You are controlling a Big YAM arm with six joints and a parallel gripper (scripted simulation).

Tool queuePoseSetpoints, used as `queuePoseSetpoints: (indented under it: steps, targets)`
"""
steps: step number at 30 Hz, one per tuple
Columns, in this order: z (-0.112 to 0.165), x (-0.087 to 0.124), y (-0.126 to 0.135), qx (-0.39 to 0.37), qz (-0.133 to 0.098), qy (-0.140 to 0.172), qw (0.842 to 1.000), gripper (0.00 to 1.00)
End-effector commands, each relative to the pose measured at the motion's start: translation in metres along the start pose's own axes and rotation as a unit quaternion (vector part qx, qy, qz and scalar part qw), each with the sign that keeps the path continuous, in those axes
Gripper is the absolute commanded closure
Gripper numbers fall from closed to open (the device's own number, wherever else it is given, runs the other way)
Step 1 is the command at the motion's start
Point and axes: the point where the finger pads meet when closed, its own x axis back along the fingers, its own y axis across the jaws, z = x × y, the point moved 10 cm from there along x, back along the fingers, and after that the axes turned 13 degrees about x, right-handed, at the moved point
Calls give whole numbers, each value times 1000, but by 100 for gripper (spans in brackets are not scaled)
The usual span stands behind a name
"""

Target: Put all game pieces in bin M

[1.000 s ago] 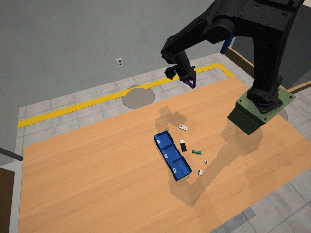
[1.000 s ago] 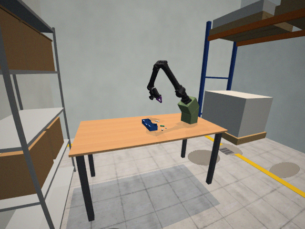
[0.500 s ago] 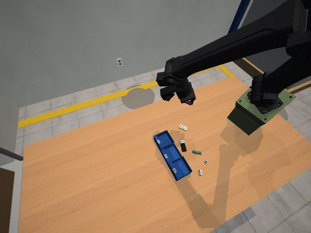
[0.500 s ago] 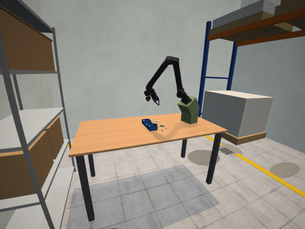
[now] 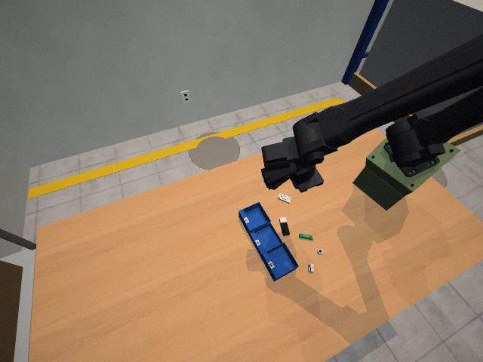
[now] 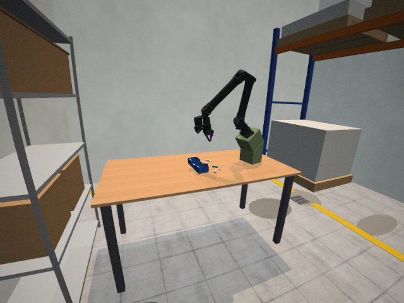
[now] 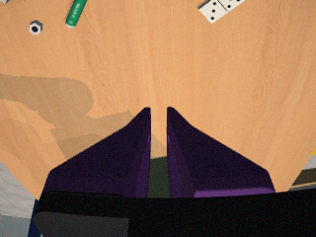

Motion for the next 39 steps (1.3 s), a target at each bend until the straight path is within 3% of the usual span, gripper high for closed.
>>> queuePoseSetpoints:
  steps: [1,2,4,5,7,9,15,39]
  targets:
    - [-3,5,20,0,19,-37,999,92]
    - [-3,5,20,0,19,-37,999,92]
    - [0,9,37,24,26,-77,996,92]
    - [-3,11,45,24,25,-77,996,92]
    - [1,14,60,46,27,-119,991,92]
    - [-1,17,71,45,26,-119,991,92]
    - [3,10,63,32,27,-102,994,92]
    - [7,15,61,46,30,-116,992,92]
